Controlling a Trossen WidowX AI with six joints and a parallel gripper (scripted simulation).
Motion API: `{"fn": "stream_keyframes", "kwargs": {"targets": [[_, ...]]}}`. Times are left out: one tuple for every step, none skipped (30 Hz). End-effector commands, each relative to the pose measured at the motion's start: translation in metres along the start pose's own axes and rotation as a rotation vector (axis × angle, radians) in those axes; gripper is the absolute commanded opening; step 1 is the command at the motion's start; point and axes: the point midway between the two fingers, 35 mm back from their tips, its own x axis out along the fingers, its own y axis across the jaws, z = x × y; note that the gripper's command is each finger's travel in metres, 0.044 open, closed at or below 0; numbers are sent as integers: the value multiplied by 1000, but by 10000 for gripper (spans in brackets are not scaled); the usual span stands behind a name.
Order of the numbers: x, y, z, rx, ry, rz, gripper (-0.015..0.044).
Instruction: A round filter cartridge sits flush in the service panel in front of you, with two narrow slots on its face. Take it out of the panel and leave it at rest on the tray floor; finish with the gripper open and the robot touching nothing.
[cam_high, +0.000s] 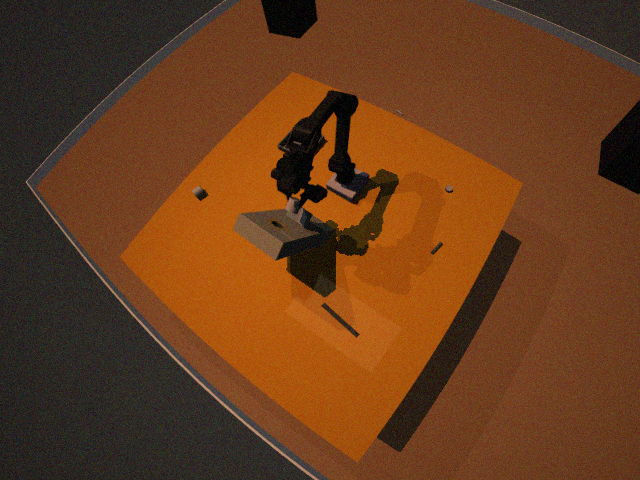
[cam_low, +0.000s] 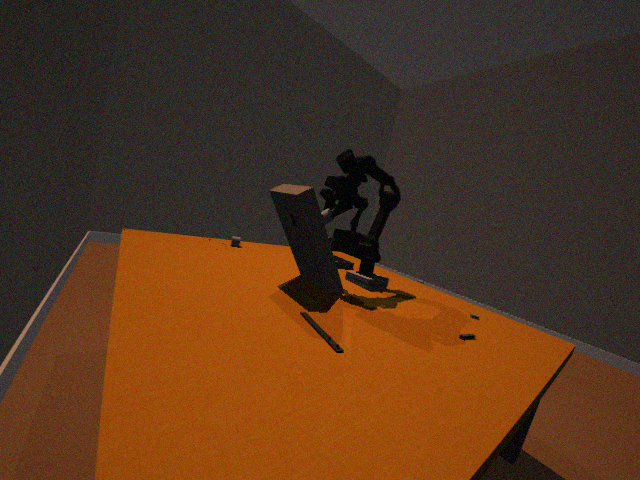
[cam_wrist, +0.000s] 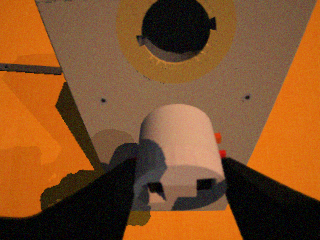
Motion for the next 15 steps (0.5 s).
{"fn": "stream_keyframes", "kwargs": {"targets": [[-22,-1,1,7,-10,-3,0],[-27,-1,0,7,-10,-3,0],[-31,-1,0,6,-10,-3,0],[-33,-2,0,6,-9,-3,0],[-33,-2,0,6,-9,-3,0],[-33,-3,0,6,-8,-3,0],[-32,-6,0,6,-7,-4,0],[-31,-8,0,6,-5,-4,0],[-31,-11,1,6,-3,-4,0],[-30,-13,1,6,-2,-4,0],[-29,-16,1,5,0,-4,0],[-29,-19,1,5,1,-4,0],[-28,-22,1,5,2,-5,0],[-28,-24,2,5,3,-5,0],[-27,-27,2,5,4,-5,0]]}}
